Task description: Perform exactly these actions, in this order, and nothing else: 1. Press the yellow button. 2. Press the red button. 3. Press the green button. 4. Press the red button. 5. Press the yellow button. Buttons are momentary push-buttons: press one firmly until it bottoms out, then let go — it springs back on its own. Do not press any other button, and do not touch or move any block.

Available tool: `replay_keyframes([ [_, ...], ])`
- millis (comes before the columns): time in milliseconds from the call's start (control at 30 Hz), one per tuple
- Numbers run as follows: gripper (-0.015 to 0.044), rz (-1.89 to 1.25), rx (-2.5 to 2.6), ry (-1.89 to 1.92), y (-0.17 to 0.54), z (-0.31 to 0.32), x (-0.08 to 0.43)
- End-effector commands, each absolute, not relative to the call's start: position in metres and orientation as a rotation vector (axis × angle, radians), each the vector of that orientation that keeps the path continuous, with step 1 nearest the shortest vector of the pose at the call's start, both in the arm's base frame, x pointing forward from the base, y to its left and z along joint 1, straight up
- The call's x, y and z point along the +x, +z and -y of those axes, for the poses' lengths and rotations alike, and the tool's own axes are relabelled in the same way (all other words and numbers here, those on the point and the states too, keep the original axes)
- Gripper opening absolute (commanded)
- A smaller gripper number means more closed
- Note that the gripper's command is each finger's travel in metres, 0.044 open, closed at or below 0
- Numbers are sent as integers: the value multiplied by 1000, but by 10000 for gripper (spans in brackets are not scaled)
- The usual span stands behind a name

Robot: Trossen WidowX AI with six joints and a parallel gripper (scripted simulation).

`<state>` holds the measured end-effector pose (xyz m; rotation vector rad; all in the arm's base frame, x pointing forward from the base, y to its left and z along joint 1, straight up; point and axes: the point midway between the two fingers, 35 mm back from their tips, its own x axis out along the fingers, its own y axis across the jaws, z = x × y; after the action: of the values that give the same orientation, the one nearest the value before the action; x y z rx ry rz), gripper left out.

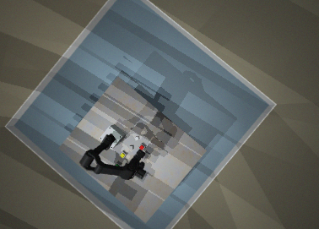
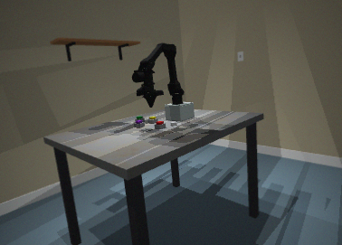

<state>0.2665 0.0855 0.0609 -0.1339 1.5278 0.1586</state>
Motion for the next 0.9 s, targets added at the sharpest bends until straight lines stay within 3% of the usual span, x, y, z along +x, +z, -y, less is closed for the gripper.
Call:
replay_keyframes([
  [0, 20, -1536, -127, 149, 61, -119, 252],
  [167, 20, -1540, -124, 146, 58, -133, 245],
  [333, 20, -1540, -124, 145, 0, -134, 246],
  [867, 20, -1540, -124, 145, -16, -134, 246],
])
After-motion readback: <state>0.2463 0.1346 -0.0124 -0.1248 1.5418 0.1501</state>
